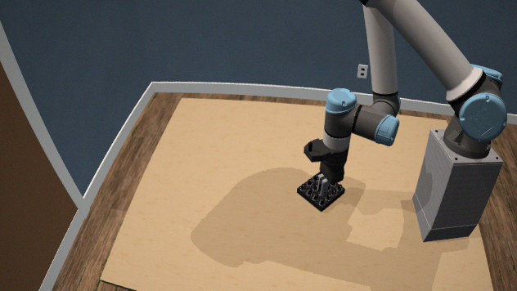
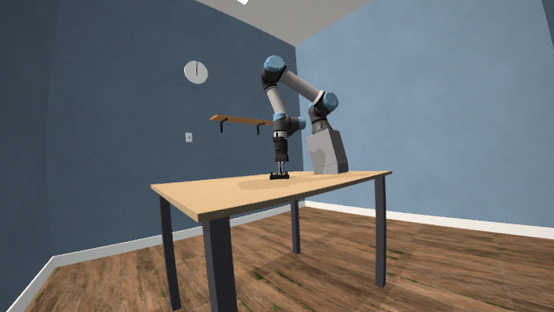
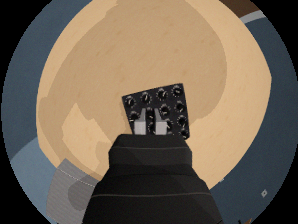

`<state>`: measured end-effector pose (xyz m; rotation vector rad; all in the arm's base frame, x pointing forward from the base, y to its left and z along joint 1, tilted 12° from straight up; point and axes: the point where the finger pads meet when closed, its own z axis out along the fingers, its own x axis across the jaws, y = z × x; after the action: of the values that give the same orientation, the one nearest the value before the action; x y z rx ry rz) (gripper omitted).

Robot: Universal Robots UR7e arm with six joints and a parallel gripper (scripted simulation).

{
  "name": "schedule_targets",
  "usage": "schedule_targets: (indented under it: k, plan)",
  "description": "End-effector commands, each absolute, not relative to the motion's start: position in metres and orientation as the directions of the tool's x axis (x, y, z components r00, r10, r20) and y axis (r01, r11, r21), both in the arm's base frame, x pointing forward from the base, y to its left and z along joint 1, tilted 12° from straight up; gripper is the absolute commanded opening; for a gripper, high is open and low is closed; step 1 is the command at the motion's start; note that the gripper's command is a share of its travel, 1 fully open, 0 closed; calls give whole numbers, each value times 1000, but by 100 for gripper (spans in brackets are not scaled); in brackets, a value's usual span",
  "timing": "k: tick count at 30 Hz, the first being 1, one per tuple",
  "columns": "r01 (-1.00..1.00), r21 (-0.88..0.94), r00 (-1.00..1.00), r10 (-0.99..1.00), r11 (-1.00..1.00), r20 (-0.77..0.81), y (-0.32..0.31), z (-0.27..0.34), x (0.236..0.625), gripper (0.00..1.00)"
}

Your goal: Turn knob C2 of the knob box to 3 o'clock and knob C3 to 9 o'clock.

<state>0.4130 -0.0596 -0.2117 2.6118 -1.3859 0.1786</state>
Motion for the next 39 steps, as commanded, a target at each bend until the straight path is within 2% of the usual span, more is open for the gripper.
schedule_targets:
  k: [1, 20, 39]
  plan:
    - [-787, 113, 617, -766, -607, 181, -60, -211, 413, 30]
    - [-671, 142, 741, -652, -728, 160, -60, -211, 413, 30]
    - [-632, 150, 774, -614, -760, 152, -60, -211, 413, 30]
